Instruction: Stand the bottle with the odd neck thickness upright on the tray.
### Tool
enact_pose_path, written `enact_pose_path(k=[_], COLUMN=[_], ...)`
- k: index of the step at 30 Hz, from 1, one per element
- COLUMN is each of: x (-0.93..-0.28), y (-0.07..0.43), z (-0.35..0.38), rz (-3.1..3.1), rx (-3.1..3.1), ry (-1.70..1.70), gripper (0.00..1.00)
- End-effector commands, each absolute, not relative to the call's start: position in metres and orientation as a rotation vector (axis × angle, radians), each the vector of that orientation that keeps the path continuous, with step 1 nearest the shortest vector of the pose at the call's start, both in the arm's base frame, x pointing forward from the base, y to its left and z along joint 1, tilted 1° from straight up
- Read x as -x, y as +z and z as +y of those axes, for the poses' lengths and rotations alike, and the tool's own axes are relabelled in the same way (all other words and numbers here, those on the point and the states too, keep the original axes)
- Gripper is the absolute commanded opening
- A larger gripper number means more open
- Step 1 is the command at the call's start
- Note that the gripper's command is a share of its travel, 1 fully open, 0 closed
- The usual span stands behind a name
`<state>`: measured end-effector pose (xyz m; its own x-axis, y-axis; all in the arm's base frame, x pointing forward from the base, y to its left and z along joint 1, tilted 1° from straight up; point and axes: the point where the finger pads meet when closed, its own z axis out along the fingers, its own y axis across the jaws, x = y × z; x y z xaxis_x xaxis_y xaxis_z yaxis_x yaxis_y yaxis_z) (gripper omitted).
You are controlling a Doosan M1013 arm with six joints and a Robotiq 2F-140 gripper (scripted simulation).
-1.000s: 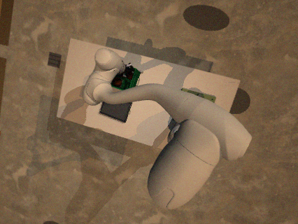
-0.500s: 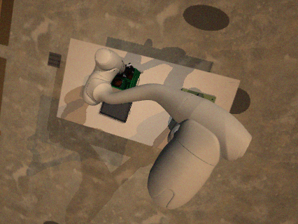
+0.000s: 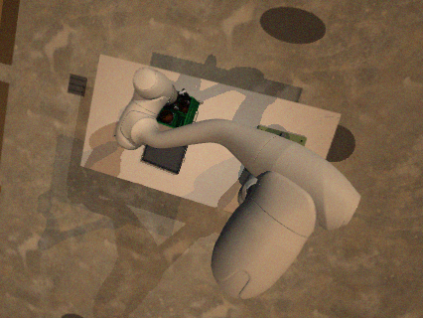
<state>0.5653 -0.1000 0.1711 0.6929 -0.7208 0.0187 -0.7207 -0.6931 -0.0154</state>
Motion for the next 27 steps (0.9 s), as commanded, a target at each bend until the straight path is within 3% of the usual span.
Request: enact_pose_path(k=[1, 27], x=[-0.565, -0.563], y=[0.177, 0.244], z=[-0.100, -0.100], rz=[1.228, 1.228], rx=[2.884, 2.884], ry=[-0.036, -0.036], gripper=[0.38, 0.38])
